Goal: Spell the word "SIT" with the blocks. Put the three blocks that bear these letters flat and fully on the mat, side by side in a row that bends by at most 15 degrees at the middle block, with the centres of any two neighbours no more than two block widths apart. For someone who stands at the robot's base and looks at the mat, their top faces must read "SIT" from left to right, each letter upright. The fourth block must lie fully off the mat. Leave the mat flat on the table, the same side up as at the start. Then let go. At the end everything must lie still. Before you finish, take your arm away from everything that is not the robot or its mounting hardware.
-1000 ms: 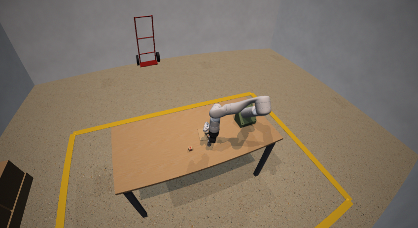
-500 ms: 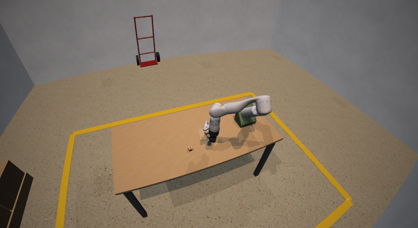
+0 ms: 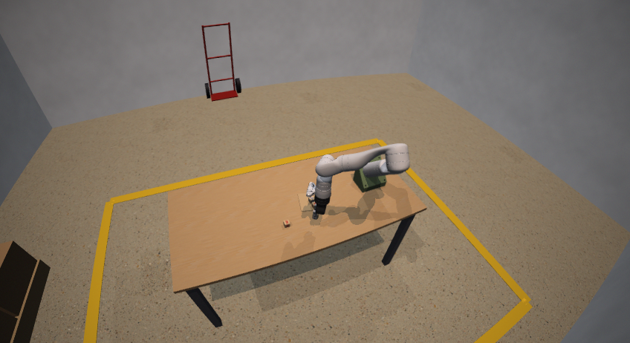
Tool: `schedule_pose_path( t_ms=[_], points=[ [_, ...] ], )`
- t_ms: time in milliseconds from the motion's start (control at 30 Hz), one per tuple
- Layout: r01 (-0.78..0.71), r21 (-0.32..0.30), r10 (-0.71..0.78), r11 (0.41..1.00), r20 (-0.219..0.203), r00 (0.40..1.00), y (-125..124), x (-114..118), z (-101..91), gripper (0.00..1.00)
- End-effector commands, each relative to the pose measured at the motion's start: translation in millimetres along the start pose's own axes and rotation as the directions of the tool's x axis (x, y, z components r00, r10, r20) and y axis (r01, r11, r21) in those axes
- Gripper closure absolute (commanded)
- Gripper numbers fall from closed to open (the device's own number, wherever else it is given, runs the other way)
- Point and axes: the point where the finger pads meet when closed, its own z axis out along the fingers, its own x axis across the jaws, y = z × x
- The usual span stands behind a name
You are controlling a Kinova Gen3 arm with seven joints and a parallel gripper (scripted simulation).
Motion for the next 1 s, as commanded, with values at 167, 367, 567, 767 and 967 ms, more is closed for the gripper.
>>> schedule_pose_path(
  t_ms=[167,367,567,767,967],
  points=[
    [-0.009,0.003,0.009,1.0,-0.002,1.0,-1.1,1.8,-3.4,0.43],
    [-0.009,0.003,0.009,1.0,-0.002,1.0,-1.1,1.8,-3.4,0.43],
    [-0.059,0.006,0.059,0.998,-0.002,0.998,-10.2,12.3,-4.4,0.43],
    [-0.229,0.011,0.229,0.973,-0.002,0.973,-36.0,50.6,-6.7,0.43],
    [-0.454,0.014,0.454,0.891,0.0,0.891,-61.4,105.1,-8.8,0.43]
  ],
)
